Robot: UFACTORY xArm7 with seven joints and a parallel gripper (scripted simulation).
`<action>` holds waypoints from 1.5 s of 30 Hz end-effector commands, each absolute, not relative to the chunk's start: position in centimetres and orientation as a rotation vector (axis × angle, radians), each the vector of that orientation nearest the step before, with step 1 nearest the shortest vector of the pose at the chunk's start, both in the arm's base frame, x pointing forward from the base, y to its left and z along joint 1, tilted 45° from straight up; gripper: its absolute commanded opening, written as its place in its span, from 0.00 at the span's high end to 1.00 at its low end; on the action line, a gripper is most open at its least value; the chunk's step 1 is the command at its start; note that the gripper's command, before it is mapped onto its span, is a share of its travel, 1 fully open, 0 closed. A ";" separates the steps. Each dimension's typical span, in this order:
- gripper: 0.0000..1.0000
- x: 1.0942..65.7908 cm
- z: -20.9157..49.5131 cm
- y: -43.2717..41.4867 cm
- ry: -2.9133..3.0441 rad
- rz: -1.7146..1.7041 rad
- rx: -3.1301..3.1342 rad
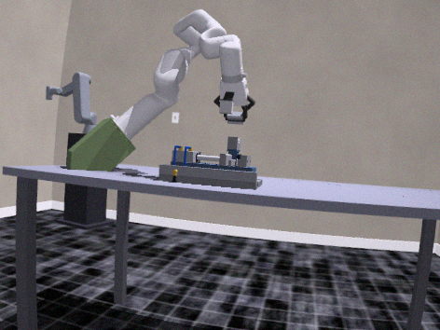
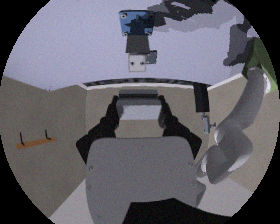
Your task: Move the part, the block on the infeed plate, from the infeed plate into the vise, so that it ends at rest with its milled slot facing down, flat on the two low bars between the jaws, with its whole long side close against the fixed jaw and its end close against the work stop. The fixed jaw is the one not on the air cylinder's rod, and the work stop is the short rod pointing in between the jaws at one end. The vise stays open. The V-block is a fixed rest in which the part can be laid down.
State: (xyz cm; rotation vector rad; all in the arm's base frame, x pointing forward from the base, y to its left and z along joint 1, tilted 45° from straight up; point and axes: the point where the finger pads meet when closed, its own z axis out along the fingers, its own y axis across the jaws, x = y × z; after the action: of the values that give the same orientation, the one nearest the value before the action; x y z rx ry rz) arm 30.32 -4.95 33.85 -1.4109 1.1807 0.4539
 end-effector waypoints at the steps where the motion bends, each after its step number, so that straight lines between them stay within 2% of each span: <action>1: 1.00 30.3 33.9 -5.1 1.155 0.471 -1.399; 45: 1.00 30.4 33.8 -5.1 1.094 0.520 -1.370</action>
State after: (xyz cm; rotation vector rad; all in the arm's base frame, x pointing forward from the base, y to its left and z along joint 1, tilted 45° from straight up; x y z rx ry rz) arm 30.37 -4.98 33.75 -1.3705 1.0934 0.5242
